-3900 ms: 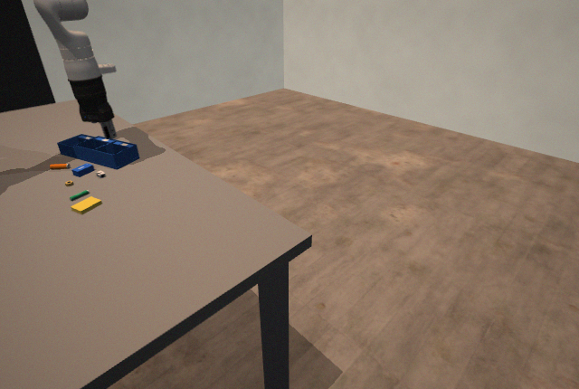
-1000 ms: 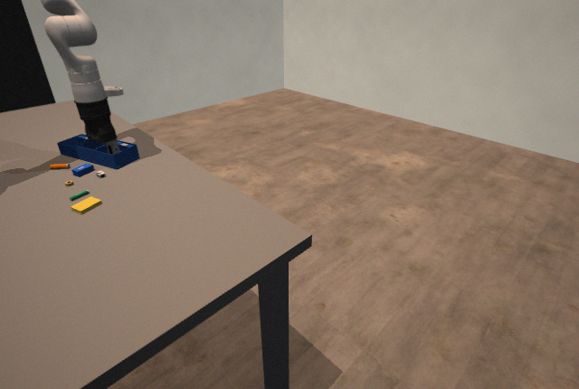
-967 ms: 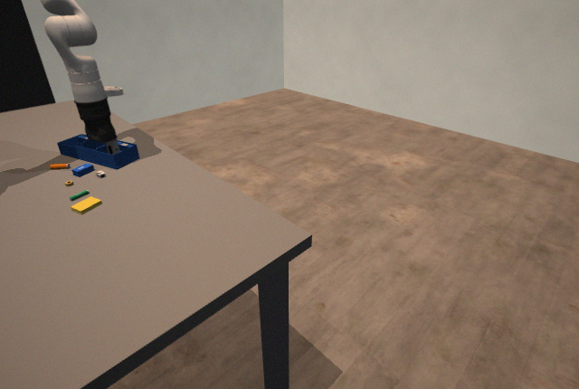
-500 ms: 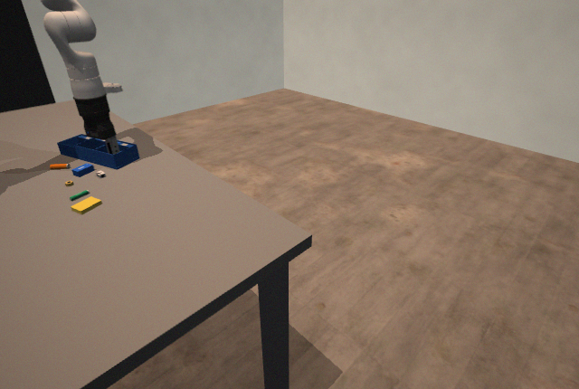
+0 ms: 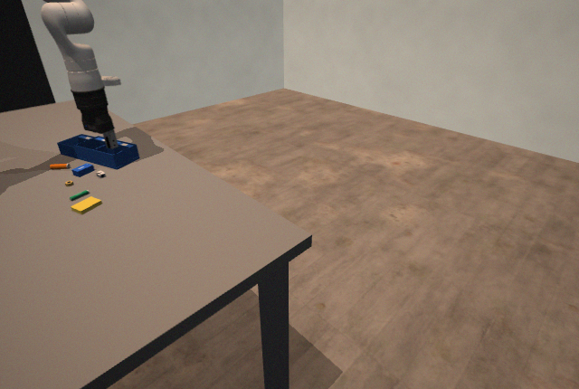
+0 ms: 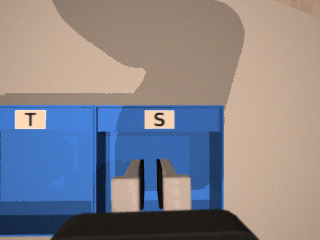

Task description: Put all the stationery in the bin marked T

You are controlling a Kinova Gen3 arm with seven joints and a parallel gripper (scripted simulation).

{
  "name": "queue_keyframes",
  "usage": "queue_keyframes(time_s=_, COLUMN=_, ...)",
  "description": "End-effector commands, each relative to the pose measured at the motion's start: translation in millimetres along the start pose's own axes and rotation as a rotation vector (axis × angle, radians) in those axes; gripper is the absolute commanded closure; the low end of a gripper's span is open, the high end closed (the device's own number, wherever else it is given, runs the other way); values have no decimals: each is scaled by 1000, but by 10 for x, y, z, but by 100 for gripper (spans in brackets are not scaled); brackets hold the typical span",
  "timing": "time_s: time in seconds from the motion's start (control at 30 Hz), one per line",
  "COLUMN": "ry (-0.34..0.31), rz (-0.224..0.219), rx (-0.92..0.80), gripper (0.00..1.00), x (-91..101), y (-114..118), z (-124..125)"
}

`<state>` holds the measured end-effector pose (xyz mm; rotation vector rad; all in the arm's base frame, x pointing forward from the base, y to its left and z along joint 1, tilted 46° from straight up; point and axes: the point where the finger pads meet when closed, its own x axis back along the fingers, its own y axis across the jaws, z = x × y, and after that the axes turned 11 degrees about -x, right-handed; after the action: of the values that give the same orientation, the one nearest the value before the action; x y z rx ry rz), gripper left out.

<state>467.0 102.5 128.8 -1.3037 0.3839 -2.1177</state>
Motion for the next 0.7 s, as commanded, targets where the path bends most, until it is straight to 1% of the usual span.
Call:
queue_keyframes(time_s=0.0, ry=3, rz=-3, rx=-5, gripper=69, x=141, y=11, z=5)
queue_keyframes(time_s=0.17, ry=5, rz=-4, rx=-3, gripper=69, x=325, y=18, z=22)
queue_keyframes(time_s=0.47, ry=4, rz=-4, rx=1, gripper=69, x=316, y=10, z=17)
queue_keyframes(time_s=0.67, ry=5, rz=-6, rx=-9, gripper=69, x=293, y=-297, z=-39)
